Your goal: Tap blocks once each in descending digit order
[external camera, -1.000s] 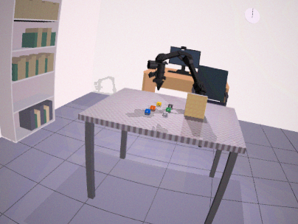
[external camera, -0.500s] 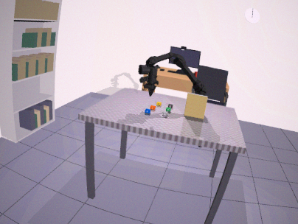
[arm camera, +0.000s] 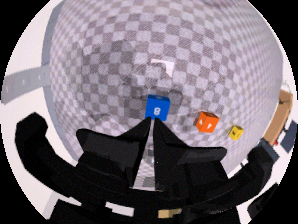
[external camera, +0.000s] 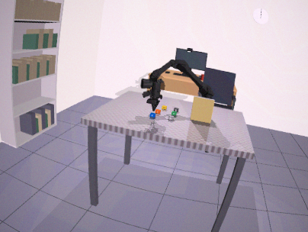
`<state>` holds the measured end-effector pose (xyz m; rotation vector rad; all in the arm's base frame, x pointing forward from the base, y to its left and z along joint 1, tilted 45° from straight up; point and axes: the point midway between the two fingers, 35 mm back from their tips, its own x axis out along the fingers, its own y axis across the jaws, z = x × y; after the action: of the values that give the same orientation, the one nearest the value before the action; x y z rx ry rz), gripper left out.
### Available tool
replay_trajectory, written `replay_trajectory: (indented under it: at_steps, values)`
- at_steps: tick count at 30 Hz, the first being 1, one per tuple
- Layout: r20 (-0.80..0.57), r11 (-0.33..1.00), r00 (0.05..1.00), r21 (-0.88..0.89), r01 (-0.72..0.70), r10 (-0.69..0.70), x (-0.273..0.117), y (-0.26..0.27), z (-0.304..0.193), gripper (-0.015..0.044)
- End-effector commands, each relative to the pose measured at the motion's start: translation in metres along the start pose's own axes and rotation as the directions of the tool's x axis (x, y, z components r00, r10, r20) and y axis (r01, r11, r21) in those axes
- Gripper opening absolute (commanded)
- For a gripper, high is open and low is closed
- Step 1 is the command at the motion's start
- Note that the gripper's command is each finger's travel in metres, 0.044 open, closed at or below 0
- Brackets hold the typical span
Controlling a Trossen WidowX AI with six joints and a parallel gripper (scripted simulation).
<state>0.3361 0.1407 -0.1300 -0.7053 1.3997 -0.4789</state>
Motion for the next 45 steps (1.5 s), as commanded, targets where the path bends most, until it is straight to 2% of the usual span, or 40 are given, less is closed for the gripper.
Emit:
replay_trajectory:
  at_steps: [1, 24, 27, 32, 37, 45]
  values:
    - [0.013, 1.0, 1.0, -0.005, -0.001, 0.001, -0.001, 0.0, 0.001, 0.002]
    - [0.013, 1.0, 1.0, -0.005, 0.0, 0.0, 0.027, -0.001, 0.002, 0.002]
    - [0.014, 1.0, 1.0, -0.004, -0.002, 0.002, 0.0, 0.0, 0.002, 0.002]
    - [0.013, 1.0, 1.0, -0.005, -0.002, 0.002, -0.007, 0.0, 0.002, 0.002]
    - [0.012, 1.0, 1.0, -0.006, -0.005, 0.005, -0.081, 0.0, 0.001, 0.002]
    - [0.012, 1.0, 1.0, -0.006, -0.005, 0.005, -0.085, -0.001, -0.001, 0.002]
